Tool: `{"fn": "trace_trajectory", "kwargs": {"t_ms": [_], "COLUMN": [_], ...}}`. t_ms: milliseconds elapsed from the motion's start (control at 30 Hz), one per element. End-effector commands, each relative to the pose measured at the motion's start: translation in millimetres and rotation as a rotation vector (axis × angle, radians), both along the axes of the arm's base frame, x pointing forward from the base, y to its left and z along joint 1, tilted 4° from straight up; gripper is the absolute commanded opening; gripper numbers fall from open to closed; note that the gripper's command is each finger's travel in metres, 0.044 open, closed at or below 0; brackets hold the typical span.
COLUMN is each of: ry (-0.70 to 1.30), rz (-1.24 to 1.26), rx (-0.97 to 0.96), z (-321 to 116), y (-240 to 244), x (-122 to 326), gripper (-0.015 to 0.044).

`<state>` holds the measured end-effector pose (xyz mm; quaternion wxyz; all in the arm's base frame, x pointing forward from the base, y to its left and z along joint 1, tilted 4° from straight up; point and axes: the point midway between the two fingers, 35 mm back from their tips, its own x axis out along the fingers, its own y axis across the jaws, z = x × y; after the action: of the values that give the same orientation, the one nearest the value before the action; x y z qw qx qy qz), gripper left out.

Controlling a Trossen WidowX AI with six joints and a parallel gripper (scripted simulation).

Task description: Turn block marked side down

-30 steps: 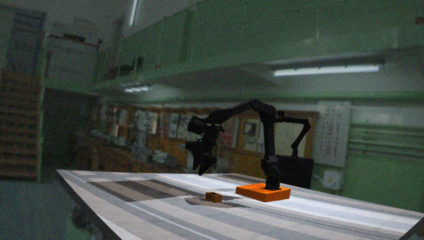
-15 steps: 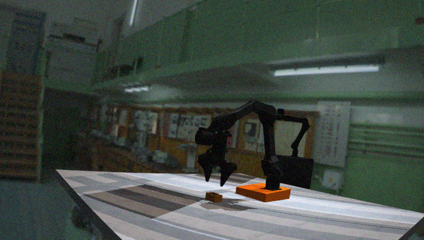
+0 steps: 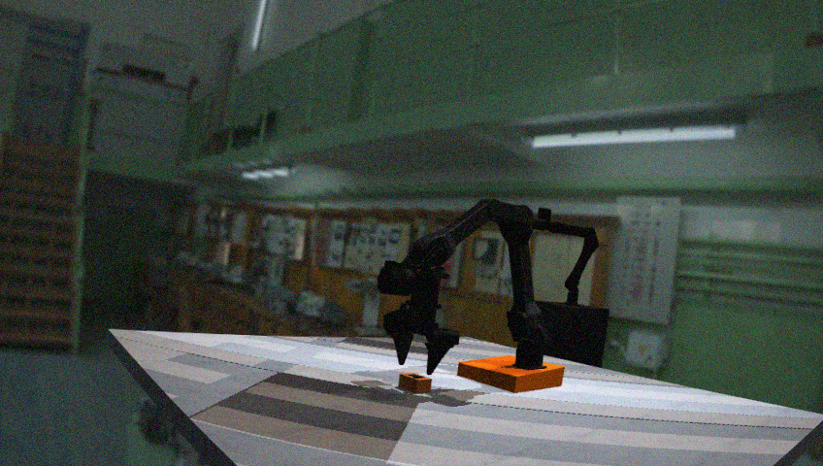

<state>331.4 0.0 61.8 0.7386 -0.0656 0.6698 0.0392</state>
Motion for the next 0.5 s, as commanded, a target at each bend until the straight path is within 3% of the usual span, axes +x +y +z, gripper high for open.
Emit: {"fn": "trace_trajectory", "kwargs": {"t_ms": [0,467], "ry": [0.012,0.012], "rz": [0.003,0.003], "rx": [0.003,0.003], "z": [-10,-31], "y": [0,0], "x": [-2,0], "gripper": [0.044,0.044]}}
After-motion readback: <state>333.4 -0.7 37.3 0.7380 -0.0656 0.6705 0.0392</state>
